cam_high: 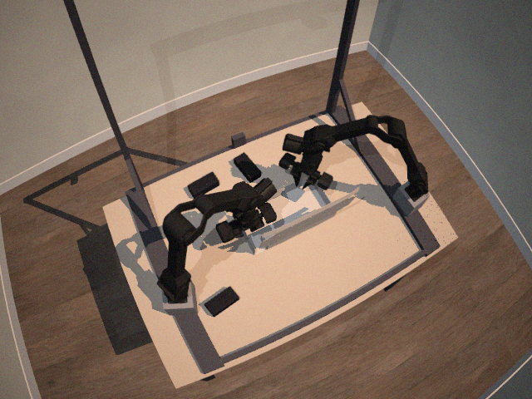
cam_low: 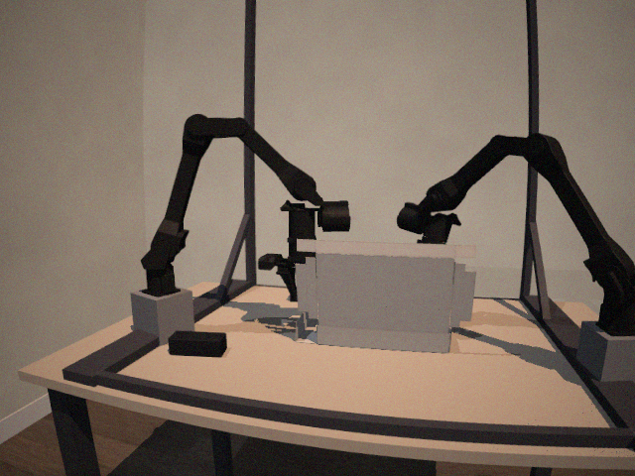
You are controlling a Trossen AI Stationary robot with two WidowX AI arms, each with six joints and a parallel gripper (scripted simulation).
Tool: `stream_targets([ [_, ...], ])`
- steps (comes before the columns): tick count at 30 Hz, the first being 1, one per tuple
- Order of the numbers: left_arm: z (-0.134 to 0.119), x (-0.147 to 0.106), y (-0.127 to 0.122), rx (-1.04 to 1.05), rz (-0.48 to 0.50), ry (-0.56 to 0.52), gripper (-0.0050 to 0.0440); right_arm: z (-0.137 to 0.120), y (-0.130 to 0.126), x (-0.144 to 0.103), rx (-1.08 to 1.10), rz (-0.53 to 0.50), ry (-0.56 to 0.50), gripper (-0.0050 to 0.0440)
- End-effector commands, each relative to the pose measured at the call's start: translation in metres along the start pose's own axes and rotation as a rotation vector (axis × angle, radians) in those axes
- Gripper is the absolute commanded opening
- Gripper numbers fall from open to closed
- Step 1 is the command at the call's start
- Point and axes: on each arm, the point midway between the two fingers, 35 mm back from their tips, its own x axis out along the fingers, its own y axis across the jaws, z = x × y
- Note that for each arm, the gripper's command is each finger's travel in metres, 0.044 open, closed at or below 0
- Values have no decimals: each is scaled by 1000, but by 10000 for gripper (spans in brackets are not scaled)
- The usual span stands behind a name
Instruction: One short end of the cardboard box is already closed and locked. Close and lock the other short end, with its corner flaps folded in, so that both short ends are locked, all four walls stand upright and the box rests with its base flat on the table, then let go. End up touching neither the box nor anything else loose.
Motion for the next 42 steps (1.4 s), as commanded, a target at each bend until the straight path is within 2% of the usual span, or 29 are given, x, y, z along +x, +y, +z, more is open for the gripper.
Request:
stream_targets([
  [1, -26, 6, 4, -254, -50, 30, 101, 1, -4, -7, -2, -20, -9, 151],
  [2, -32, 10, 3, -325, -64, 40, 101, 1, -4, -7, -2, -20, -9, 151],
  [4, -32, 10, 3, -325, -64, 40, 101, 1, -4, -7, -2, -20, -9, 151],
  [6, -46, 20, -1, -531, -97, 71, 101, 1, -4, -7, -2, -20, -9, 151],
  [10, -67, 35, -8, -806, -143, 126, 101, 1, -4, -7, -2, -20, -9, 151],
  [13, -75, 42, -12, -926, -162, 154, 101, 1, -4, -7, -2, -20, -9, 151],
  [23, -76, 42, -12, -940, -164, 158, 101, 1, -4, -7, -2, -20, -9, 151],
  [42, -68, 70, -13, -940, -164, 158, 101, 1, -4, -7, -2, -20, -9, 151],
])
